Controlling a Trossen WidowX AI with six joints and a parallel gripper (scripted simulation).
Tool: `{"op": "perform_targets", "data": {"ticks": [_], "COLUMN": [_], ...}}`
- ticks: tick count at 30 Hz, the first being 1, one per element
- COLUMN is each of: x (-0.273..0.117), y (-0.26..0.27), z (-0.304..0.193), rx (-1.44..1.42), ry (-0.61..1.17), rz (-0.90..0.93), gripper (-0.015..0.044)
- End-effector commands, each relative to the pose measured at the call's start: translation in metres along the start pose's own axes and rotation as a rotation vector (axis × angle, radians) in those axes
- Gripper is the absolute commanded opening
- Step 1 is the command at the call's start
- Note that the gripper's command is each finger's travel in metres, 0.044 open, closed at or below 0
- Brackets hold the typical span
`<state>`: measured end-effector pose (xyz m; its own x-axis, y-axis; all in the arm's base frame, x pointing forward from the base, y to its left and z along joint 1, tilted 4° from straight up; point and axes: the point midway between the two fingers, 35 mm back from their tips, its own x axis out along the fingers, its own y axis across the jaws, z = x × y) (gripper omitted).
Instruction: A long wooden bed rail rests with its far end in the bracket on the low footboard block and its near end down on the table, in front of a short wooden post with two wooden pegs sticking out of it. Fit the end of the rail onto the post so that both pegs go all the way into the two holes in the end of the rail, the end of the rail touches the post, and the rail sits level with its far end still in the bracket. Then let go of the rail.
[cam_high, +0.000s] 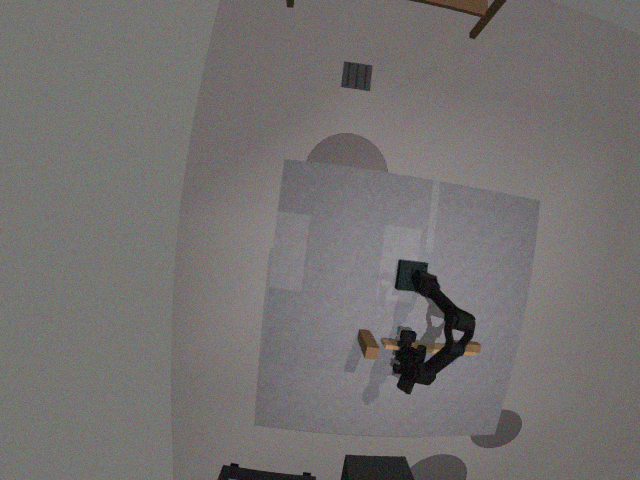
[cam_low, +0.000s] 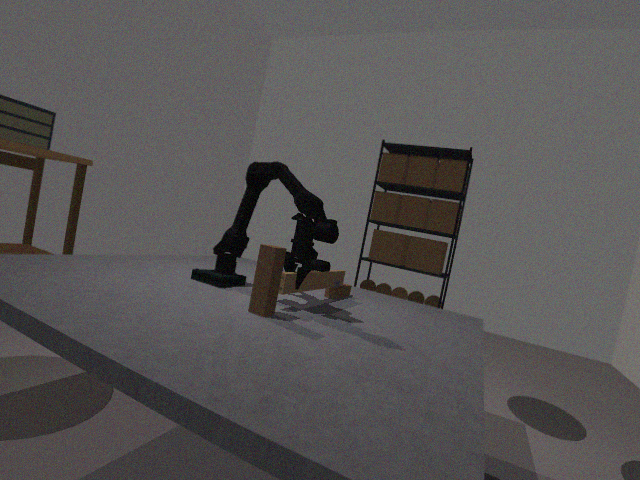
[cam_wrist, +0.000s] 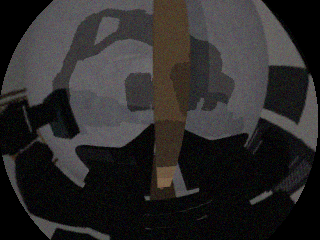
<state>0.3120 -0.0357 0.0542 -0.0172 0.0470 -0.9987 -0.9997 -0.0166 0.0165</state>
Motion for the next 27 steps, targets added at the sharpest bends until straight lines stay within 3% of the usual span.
{"op": "perform_targets", "data": {"ticks": [1, 27], "x": [-0.0010, -0.0019], "y": [-0.0010, -0.0016], "z": [-0.0025, -0.0106], "rx": [-0.001, -0.001], "ry": [0.004, 0.005], "rz": [-0.004, -0.004], "gripper": [0.0000, 0.0000]}}
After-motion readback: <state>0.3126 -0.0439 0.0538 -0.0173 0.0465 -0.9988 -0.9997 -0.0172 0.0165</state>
